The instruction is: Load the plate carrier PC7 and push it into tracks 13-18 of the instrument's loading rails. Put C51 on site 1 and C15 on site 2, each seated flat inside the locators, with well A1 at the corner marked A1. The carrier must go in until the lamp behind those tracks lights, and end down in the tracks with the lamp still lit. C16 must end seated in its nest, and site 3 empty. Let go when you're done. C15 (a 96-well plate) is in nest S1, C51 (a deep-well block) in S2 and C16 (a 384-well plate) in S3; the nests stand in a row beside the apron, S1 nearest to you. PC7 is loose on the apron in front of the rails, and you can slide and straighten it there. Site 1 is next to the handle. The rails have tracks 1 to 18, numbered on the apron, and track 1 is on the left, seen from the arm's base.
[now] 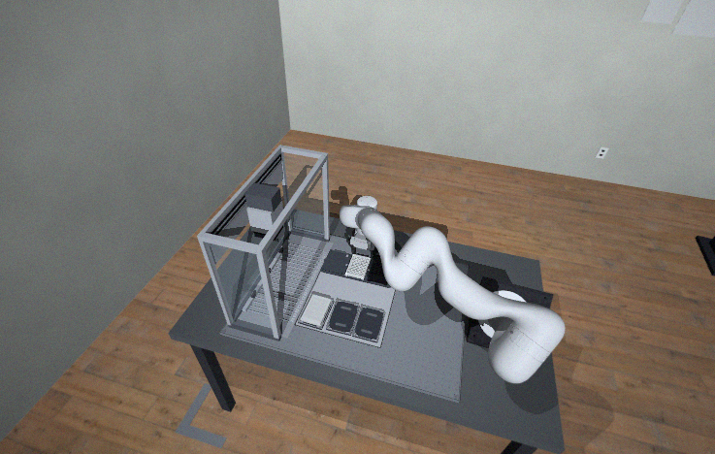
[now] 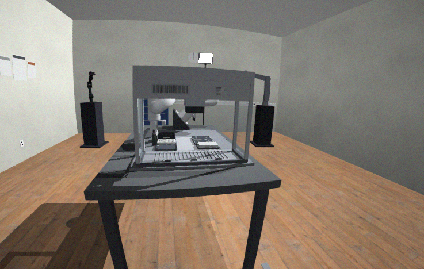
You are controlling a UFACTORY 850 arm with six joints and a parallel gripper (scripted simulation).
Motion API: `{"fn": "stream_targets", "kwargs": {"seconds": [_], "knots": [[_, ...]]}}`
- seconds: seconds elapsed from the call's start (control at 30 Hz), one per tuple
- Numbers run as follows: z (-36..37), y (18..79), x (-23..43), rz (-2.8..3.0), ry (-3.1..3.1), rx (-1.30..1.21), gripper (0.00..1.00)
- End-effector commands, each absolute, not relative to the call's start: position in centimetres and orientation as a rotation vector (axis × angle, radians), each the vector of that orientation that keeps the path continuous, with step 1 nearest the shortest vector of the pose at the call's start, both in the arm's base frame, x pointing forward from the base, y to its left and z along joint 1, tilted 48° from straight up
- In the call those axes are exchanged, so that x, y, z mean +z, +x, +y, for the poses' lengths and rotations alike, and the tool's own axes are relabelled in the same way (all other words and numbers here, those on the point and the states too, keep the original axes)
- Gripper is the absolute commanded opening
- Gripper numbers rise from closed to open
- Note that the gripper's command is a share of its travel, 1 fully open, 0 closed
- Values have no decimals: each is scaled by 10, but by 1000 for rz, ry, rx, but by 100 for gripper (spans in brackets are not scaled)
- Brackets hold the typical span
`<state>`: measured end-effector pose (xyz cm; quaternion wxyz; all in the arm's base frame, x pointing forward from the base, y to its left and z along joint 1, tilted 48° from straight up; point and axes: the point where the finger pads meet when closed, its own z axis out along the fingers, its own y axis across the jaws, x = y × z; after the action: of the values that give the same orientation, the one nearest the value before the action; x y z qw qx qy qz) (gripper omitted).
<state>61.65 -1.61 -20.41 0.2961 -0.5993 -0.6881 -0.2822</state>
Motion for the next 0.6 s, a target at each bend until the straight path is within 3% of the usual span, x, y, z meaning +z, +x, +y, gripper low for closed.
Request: {"fn": "stream_targets", "kwargs": {"seconds": [0.0,0.57], "knots": [[-15,617,-201,-1831,-1595,-752,100],[-10,616,-196,-1831,-1595,-752,100]]}}
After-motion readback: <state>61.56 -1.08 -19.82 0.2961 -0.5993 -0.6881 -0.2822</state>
